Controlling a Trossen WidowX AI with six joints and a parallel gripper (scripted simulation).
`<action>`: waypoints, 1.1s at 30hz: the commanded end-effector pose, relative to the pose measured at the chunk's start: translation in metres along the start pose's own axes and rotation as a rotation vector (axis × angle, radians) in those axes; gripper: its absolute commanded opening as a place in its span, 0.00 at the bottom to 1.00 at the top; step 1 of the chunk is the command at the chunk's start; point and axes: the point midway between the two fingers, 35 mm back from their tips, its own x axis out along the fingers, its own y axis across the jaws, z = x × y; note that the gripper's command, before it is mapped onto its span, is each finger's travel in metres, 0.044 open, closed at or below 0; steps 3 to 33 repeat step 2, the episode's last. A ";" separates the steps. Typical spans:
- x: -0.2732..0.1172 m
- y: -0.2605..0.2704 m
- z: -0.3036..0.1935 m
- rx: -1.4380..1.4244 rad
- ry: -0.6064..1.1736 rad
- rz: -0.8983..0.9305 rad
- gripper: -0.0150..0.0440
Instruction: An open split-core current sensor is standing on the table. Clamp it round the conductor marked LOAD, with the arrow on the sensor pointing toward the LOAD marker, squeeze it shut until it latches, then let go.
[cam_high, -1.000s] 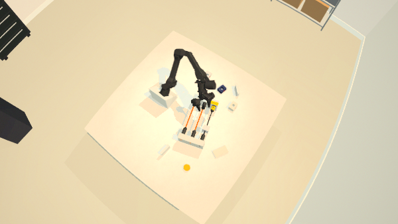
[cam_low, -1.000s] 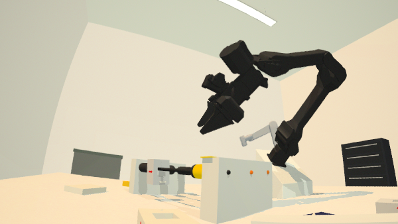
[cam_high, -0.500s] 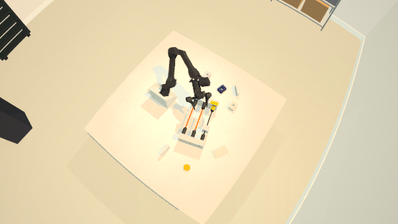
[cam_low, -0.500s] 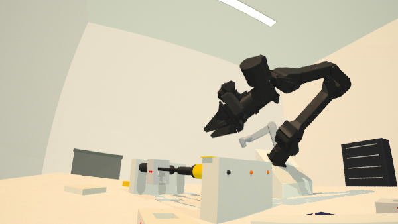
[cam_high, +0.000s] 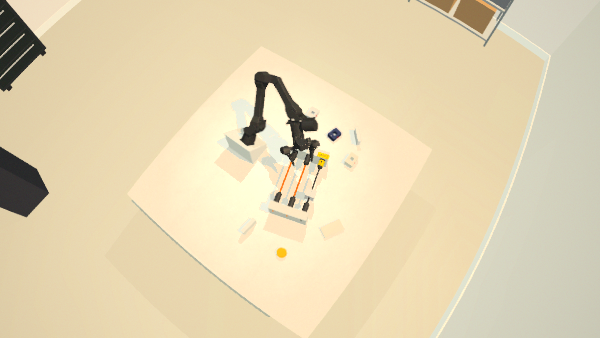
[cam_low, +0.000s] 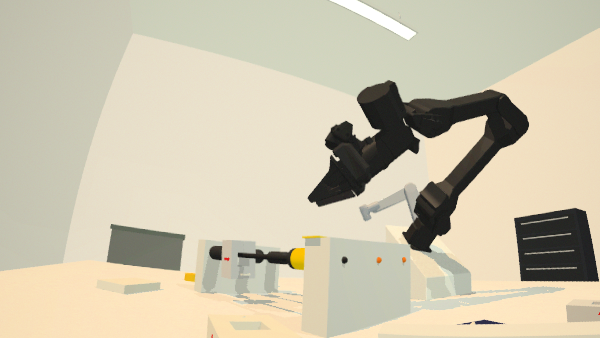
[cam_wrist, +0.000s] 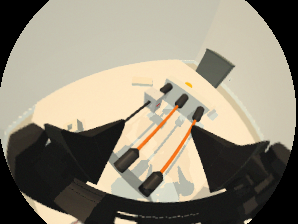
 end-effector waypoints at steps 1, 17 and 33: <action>0.006 0.009 0.010 -0.228 0.076 -0.015 1.00; 0.002 0.002 0.002 -0.054 0.019 -0.007 1.00; 0.002 0.002 0.002 -0.054 0.019 -0.007 1.00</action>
